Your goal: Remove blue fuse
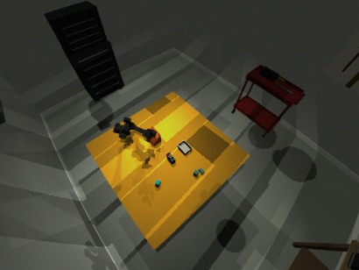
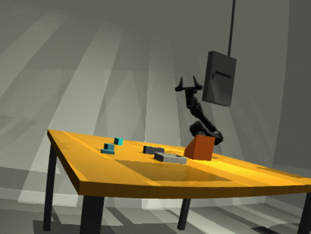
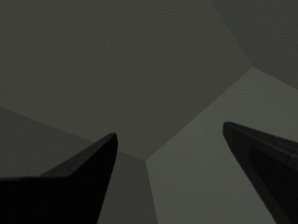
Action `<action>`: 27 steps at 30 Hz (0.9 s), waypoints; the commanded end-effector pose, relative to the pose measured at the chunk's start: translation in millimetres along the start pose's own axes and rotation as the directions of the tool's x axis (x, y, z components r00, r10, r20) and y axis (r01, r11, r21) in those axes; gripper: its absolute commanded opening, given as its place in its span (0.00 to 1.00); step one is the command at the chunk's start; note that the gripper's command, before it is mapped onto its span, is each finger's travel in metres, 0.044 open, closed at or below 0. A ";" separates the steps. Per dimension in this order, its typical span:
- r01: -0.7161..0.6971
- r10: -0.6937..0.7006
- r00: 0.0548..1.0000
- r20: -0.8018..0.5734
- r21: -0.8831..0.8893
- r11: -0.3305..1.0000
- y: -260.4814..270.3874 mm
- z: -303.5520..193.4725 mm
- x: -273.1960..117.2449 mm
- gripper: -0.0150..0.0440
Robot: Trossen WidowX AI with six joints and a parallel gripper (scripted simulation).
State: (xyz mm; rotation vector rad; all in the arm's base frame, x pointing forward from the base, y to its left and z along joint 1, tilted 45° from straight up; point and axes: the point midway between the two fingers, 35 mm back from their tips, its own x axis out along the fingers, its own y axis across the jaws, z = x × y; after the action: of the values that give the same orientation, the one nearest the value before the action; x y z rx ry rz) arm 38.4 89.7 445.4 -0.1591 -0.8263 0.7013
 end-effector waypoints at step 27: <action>0.996 -0.224 0.013 -0.975 0.032 -0.077 -123.5 -356.0 -33.7 0.37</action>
State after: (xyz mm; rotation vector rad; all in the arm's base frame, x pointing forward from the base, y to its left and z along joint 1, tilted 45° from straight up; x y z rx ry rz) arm 324.9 37.4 272.9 0.8377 0.4303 -0.0946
